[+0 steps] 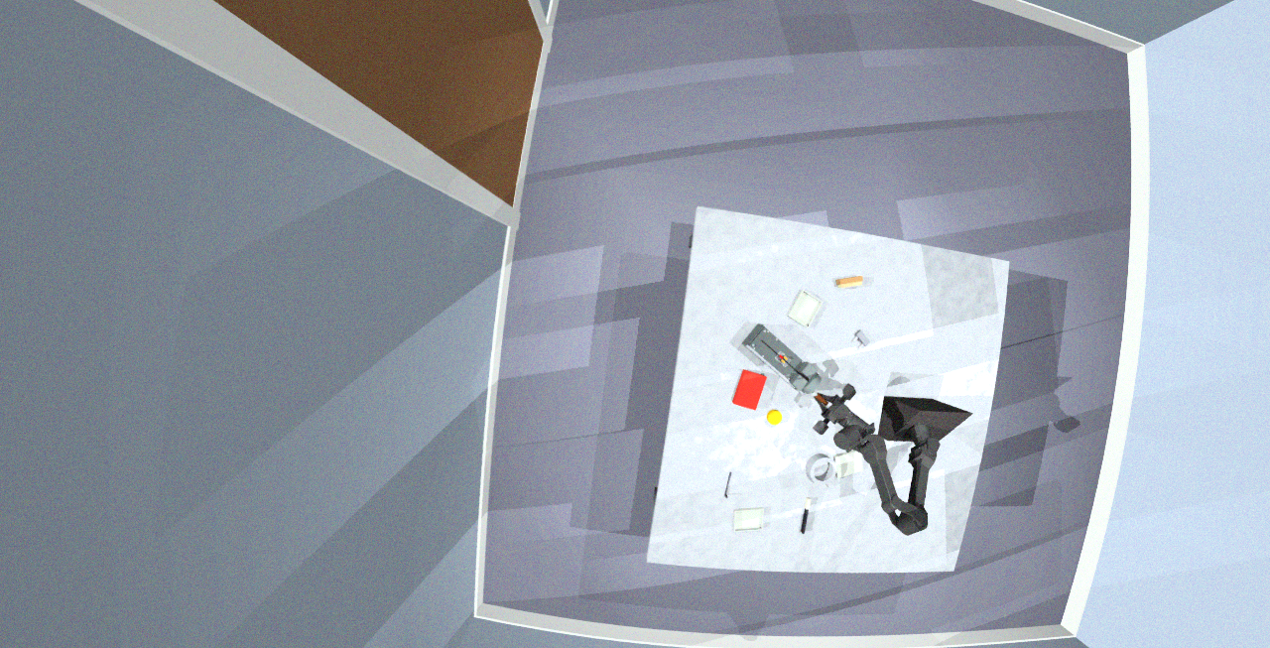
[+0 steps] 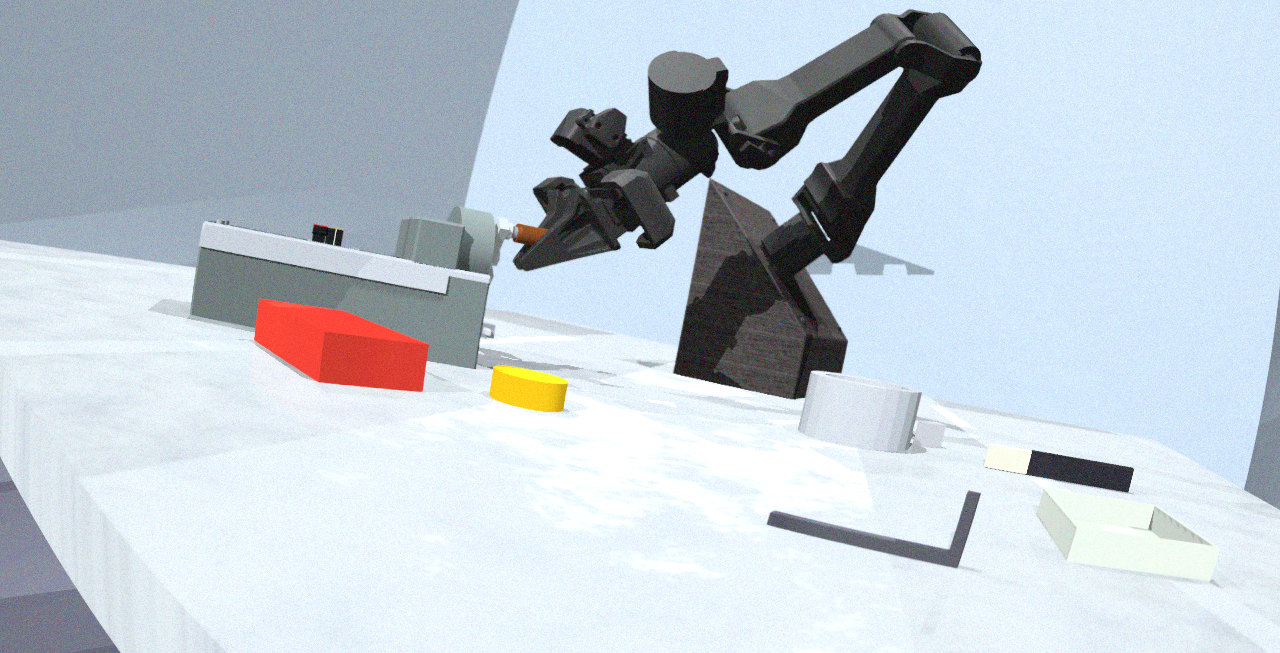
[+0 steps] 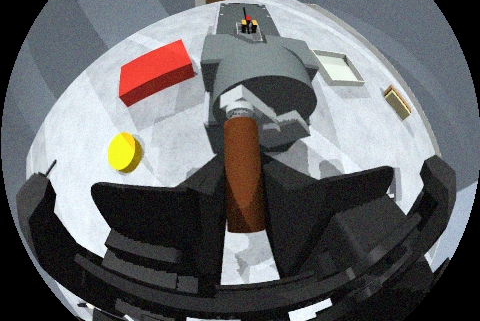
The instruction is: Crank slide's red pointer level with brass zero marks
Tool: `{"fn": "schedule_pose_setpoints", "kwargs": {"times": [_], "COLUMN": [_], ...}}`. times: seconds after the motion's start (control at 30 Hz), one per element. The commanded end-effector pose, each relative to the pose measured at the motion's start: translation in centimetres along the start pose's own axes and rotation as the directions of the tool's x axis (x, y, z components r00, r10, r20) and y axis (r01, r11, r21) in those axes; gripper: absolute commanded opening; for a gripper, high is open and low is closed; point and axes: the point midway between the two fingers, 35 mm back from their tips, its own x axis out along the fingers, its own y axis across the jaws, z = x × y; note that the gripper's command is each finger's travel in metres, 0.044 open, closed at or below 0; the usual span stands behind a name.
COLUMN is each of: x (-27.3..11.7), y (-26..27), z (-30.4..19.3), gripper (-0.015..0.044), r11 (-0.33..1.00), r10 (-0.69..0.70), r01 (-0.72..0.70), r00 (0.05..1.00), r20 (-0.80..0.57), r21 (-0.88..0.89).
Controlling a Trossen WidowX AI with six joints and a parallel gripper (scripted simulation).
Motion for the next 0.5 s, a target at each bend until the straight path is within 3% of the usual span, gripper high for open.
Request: {"fn": "schedule_pose_setpoints", "kwargs": {"times": [0.0,0.47], "x": [-0.45,-0.39], "y": [-0.69,-0.78], "z": [0.40,0.32], "gripper": [0.0000,0.0000], "r11": [1.000,1.000], "r10": [-0.009,-0.009], "r01": [0.009,0.009], "r00": [1.000,1.000], "r20": [0.012,0.012], "r21": [0.007,0.007]}}
